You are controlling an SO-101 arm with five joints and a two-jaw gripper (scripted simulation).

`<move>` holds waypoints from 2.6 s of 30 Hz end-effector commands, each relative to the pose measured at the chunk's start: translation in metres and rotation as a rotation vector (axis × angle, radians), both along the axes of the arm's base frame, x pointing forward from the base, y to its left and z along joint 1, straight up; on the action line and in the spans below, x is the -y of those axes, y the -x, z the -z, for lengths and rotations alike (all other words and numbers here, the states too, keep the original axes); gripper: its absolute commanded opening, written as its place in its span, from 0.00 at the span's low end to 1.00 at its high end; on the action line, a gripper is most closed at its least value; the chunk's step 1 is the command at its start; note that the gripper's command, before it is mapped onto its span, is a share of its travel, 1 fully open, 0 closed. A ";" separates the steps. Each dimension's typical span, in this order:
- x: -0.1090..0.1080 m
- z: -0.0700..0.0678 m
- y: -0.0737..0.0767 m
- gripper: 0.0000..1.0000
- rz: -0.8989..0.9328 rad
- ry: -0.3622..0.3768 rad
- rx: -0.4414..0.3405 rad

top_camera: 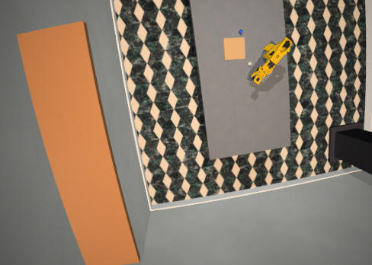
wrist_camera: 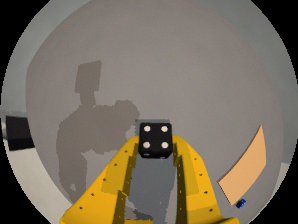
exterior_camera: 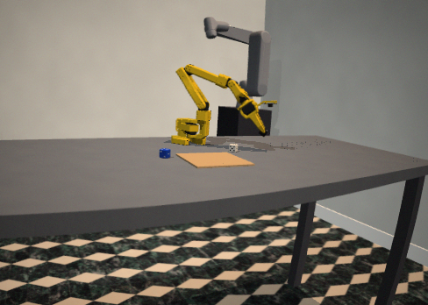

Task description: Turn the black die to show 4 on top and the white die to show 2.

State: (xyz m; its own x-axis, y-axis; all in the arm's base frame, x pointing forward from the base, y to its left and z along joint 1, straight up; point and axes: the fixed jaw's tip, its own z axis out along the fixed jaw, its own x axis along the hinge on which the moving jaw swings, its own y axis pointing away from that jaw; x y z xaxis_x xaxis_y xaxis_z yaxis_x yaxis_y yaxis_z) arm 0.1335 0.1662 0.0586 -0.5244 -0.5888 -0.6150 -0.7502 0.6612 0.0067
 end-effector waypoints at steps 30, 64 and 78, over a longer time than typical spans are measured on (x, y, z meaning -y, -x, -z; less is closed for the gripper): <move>-0.015 -0.008 -0.027 0.00 0.040 -0.213 0.196; -0.019 -0.010 -0.045 0.00 0.083 -0.406 0.382; -0.019 -0.010 -0.045 0.00 0.083 -0.406 0.382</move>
